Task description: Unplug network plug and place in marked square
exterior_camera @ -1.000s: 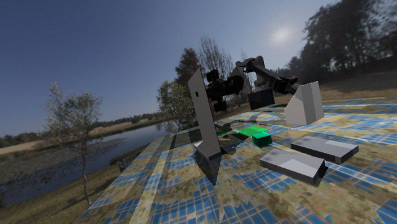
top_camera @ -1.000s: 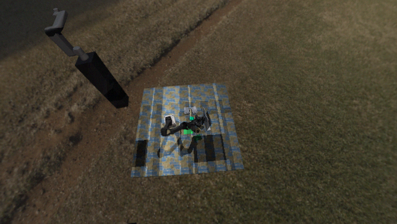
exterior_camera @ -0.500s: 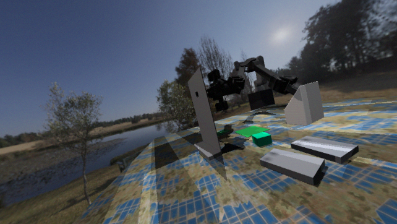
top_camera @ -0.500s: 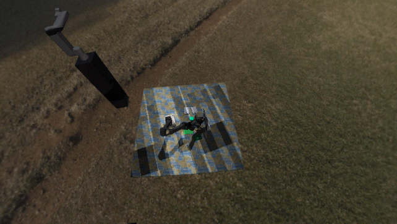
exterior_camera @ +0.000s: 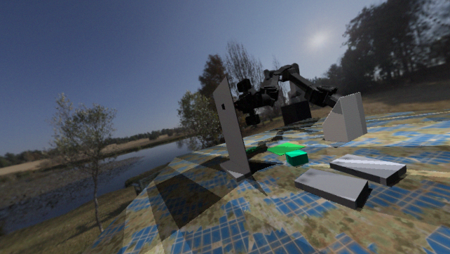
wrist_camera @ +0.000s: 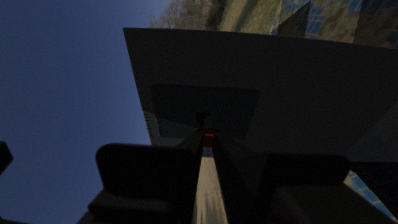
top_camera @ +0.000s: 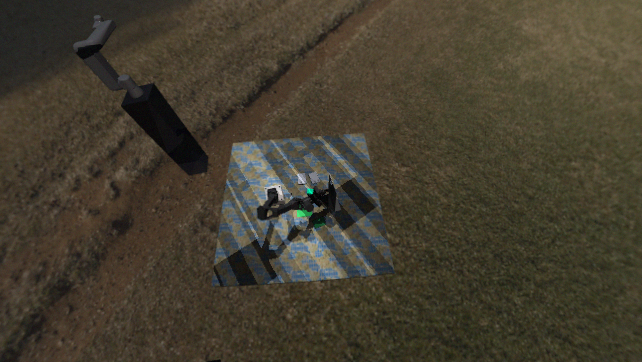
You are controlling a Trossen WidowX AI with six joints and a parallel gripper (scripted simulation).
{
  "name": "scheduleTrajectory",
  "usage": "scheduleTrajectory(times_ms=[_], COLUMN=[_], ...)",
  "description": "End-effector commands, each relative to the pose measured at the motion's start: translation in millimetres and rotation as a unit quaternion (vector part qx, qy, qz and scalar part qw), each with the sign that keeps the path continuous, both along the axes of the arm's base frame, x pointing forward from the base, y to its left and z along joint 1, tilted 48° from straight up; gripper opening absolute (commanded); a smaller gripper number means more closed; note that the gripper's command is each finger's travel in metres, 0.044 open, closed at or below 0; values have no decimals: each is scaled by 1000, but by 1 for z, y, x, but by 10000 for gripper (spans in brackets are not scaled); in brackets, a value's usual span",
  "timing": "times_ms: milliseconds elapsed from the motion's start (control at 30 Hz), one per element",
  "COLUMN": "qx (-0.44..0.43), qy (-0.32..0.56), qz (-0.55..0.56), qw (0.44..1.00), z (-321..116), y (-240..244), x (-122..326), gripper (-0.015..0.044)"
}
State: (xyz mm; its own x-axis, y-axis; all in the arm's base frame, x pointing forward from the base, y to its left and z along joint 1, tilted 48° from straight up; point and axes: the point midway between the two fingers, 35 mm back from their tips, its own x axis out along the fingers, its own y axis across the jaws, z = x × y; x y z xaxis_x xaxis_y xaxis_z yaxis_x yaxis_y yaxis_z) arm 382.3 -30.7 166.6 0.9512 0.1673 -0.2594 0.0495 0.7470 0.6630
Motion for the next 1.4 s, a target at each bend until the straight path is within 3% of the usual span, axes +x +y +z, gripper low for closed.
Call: scheduleTrajectory(times_ms=[0,1367], qx=[0,0], qy=[1,1], qz=[2,2], qw=[1000,1000], z=[0,3], y=[0,-1], x=[-3,-23], gripper=[0,0])
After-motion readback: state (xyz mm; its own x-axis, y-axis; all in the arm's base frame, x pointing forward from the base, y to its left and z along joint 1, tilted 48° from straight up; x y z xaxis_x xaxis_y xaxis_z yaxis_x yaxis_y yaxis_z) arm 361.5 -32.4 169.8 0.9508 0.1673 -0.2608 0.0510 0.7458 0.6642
